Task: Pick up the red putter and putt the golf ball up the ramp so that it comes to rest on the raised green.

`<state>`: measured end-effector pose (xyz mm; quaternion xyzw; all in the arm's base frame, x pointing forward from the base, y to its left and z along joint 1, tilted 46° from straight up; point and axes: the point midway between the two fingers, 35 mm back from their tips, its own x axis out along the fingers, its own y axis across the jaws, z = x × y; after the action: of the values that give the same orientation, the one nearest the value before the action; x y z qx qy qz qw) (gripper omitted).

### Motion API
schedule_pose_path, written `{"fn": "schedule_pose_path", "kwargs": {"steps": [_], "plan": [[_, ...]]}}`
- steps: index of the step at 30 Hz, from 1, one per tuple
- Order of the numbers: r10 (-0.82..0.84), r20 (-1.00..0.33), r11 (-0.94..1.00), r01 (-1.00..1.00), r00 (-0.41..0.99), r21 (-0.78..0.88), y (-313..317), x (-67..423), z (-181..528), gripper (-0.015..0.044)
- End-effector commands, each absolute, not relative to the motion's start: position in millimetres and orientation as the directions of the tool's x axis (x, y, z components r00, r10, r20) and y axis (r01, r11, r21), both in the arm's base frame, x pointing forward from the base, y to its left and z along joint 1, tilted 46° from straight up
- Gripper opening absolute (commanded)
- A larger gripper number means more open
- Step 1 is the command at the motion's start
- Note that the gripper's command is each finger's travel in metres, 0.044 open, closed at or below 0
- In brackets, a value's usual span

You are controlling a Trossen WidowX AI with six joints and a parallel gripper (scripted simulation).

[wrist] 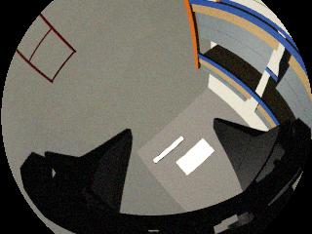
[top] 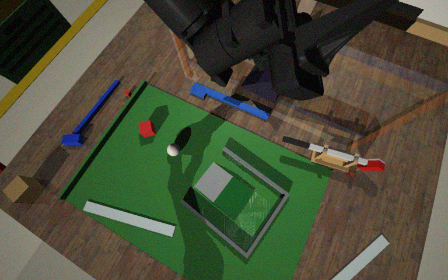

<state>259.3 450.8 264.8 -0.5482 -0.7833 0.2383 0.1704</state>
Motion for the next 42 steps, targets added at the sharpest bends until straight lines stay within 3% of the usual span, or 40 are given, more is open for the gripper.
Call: {"fn": "schedule_pose_path", "kwargs": {"steps": [1,6,9,13,18,27,31,35,42], "plan": [[0.942,0.001,0.275,0.771,-0.335,-0.575,452,260,263,0.0426],[0.971,-0.152,-0.036,0.513,-0.186,-0.858,464,280,201,0.0440],[0.950,-0.297,-0.261,0.271,-0.101,-0.927,463,288,153,0.0440],[0.862,-0.506,-0.506,-0.064,-0.025,-0.860,451,291,89,0.0440],[0.655,-0.755,-0.674,-0.440,0.016,-0.594,417,282,14,0.0440],[0.111,-0.994,-0.551,-0.833,-0.011,-0.053,320,248,-74,0.0440],[-0.188,-0.982,-0.381,-0.919,-0.031,0.102,265,229,-91,0.0440],[-0.463,-0.886,-0.224,-0.963,-0.029,0.149,213,213,-91,0.0440],[-0.506,-0.862,-0.202,-0.968,-0.026,0.148,203,214,-87,0.0440]]}}
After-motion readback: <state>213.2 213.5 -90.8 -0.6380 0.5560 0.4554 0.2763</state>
